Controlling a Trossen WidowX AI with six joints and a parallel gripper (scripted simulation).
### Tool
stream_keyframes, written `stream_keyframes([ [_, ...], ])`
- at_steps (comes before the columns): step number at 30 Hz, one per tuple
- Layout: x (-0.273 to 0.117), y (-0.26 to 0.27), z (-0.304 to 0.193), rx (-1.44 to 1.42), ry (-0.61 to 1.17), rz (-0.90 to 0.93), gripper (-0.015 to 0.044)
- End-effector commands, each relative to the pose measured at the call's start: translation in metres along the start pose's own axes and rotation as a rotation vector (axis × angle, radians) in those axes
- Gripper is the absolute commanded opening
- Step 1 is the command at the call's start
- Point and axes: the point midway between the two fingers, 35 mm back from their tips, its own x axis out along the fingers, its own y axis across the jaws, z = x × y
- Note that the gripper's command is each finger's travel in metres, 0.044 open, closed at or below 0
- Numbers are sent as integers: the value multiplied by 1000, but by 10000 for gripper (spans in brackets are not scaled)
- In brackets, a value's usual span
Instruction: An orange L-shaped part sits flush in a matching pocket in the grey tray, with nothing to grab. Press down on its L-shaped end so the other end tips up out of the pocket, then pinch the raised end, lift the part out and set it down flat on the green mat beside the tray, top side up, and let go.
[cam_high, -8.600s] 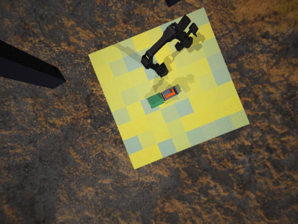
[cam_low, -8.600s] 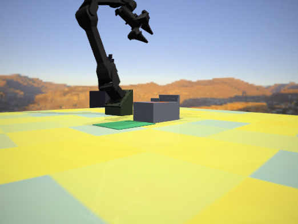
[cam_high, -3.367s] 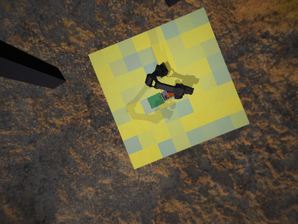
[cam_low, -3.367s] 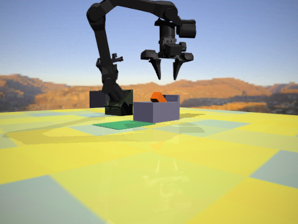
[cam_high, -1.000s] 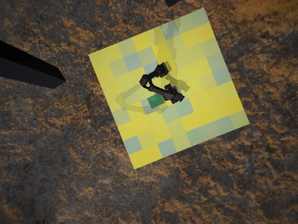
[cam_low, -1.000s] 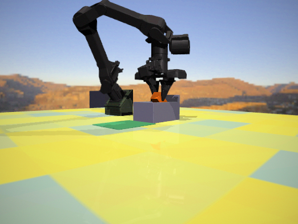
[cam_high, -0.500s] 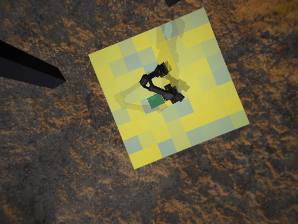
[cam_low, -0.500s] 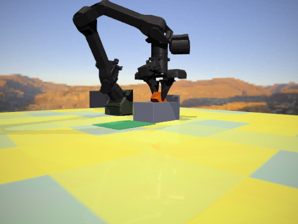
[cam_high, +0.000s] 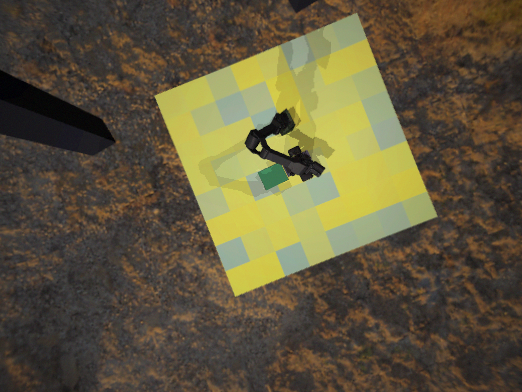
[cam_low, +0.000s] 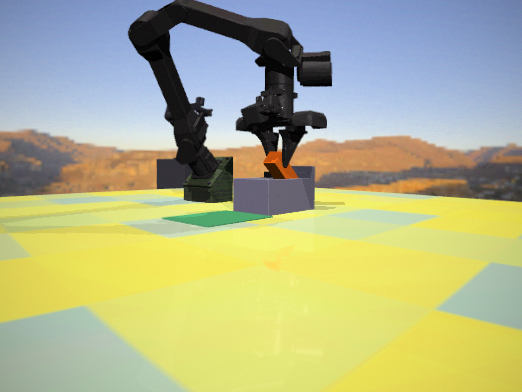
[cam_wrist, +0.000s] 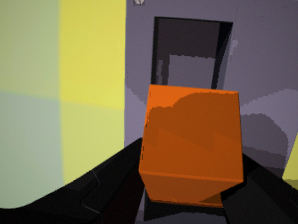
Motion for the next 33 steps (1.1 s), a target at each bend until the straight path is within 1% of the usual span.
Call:
stream_keyframes([
  [1, -7, 0, 0, 3, 5, 0, 0],
  [33, -59, 0, 0, 2, 5, 0, 0],
])
